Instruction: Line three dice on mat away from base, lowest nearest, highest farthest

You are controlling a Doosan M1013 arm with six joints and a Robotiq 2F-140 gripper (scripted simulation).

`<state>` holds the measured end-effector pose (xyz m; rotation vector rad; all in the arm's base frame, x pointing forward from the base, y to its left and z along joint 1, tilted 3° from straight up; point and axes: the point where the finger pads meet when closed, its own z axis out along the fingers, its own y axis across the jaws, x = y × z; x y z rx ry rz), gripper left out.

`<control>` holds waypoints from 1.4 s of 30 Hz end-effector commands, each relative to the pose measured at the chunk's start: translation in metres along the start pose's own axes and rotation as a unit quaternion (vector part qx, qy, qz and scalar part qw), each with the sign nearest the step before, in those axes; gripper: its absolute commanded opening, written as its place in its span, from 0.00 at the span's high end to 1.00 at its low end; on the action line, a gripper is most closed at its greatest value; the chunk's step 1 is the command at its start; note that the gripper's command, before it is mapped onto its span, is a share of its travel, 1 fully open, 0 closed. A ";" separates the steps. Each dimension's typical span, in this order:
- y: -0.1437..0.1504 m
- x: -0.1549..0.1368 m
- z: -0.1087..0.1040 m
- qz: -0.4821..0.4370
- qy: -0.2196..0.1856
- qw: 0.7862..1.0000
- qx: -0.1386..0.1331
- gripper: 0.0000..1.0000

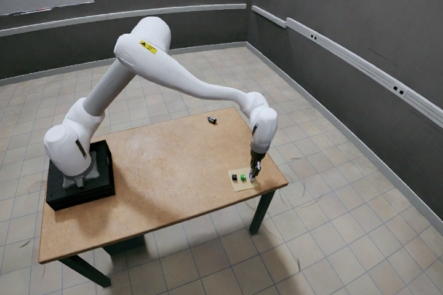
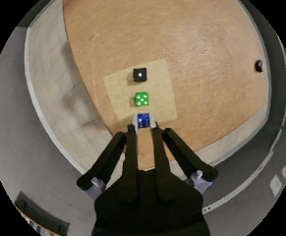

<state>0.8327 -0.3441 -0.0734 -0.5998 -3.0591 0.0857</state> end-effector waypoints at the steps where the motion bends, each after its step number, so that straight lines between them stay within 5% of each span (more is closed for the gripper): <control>1: 0.000 -0.001 -0.001 0.000 -0.001 1.000 0.000 0.74; 26: 0.000 -0.001 -0.004 0.000 -0.001 1.000 0.000 0.68; 42: 0.000 -0.001 -0.066 0.000 -0.001 1.000 0.000 0.68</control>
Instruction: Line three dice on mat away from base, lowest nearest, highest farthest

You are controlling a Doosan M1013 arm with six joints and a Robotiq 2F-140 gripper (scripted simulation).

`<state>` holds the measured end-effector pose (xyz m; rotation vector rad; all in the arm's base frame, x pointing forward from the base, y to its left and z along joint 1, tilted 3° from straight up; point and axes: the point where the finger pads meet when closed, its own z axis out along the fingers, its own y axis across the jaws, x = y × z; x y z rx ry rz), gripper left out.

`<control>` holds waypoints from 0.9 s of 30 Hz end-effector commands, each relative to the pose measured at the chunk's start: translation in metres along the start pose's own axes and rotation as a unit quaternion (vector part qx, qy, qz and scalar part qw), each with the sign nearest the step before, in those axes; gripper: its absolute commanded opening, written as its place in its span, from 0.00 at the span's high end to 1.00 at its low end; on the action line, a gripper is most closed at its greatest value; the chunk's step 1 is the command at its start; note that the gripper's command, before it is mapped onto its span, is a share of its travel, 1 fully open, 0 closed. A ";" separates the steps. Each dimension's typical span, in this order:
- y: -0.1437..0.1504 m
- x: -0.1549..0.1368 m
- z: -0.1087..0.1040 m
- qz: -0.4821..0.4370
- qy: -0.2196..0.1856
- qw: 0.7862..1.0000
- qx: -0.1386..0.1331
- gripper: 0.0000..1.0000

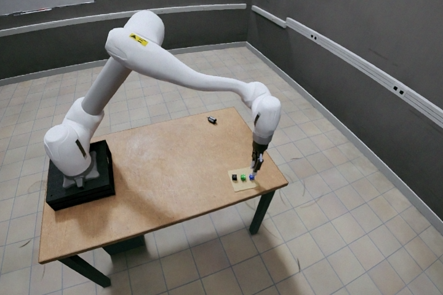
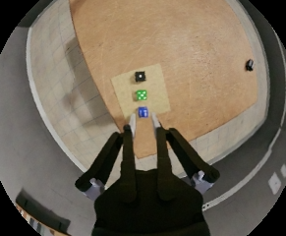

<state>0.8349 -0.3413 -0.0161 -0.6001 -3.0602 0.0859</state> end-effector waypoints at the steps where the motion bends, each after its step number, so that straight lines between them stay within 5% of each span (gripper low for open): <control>1: 0.000 0.000 -0.014 0.000 0.000 1.000 0.000 0.68; 11: 0.000 0.000 -0.034 0.000 0.000 1.000 0.000 0.68; 12: 0.000 0.000 -0.034 0.000 0.000 1.000 0.000 0.00; 27: 0.000 0.000 -0.034 0.000 0.000 1.000 0.000 0.00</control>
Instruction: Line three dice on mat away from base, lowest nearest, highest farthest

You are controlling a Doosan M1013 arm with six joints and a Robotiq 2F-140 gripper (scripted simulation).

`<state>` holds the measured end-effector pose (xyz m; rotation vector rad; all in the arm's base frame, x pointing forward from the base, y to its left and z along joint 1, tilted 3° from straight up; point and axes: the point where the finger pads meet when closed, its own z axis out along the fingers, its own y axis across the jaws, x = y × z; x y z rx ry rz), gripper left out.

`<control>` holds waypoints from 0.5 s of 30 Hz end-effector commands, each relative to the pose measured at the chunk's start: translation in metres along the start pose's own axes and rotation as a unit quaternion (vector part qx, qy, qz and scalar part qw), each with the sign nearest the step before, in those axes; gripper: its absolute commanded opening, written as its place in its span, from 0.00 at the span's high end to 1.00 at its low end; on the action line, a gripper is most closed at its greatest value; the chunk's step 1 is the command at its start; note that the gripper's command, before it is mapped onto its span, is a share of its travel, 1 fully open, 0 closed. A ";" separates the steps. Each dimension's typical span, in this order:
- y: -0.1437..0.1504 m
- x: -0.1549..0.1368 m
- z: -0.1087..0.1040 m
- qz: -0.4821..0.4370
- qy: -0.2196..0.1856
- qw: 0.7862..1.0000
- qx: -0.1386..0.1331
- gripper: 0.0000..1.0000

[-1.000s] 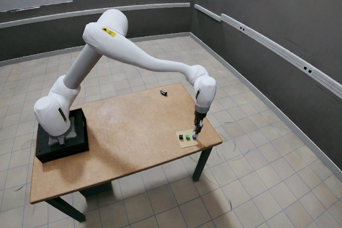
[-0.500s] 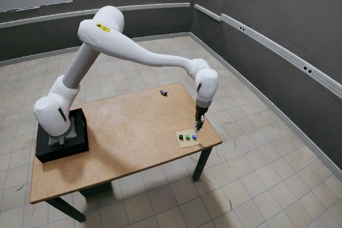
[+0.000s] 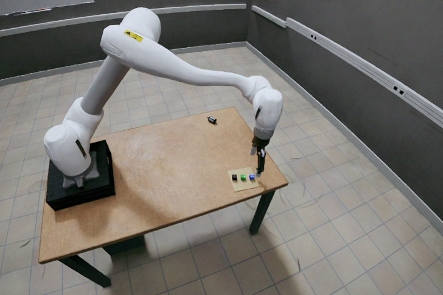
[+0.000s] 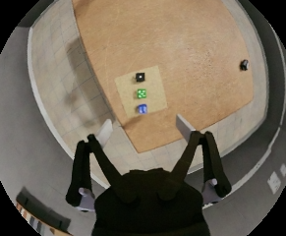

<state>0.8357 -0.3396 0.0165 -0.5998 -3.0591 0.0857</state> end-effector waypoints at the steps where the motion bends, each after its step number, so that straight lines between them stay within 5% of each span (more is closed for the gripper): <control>1: 0.000 -0.001 -0.001 0.000 -0.001 1.000 0.000 0.00; 15: 0.000 0.000 -0.013 0.000 -0.001 1.000 0.000 0.00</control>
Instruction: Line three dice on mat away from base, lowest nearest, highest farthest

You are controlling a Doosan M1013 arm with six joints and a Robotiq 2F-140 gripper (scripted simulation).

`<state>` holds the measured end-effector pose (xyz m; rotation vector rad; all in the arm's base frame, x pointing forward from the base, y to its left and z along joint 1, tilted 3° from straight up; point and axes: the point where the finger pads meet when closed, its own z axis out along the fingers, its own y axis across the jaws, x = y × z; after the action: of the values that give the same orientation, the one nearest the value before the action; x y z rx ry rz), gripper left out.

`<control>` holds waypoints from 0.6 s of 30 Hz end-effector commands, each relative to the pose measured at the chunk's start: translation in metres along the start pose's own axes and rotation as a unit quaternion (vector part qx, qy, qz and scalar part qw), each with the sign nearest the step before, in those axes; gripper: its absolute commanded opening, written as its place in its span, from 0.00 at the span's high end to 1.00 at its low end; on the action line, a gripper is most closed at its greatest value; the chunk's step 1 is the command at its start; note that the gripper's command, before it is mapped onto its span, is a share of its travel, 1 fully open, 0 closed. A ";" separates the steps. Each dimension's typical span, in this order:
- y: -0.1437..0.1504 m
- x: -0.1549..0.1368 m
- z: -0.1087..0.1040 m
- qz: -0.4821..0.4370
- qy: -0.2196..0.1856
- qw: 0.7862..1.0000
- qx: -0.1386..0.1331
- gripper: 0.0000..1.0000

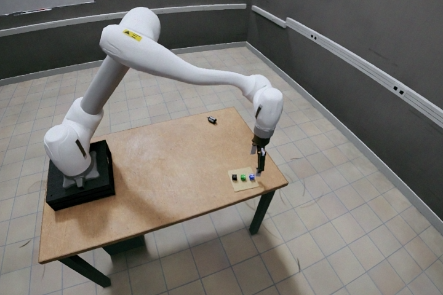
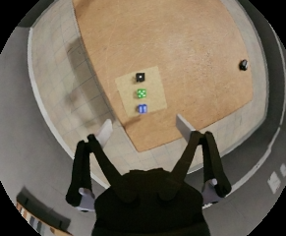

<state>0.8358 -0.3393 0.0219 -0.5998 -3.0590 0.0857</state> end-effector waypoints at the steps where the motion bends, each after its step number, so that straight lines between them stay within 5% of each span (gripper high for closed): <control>1: 0.000 -0.001 -0.011 0.000 -0.001 1.000 0.000 0.00; 18: 0.000 0.000 -0.064 0.000 -0.001 1.000 0.000 0.00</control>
<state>0.8377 -0.3365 0.0791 -0.5999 -3.0594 0.0858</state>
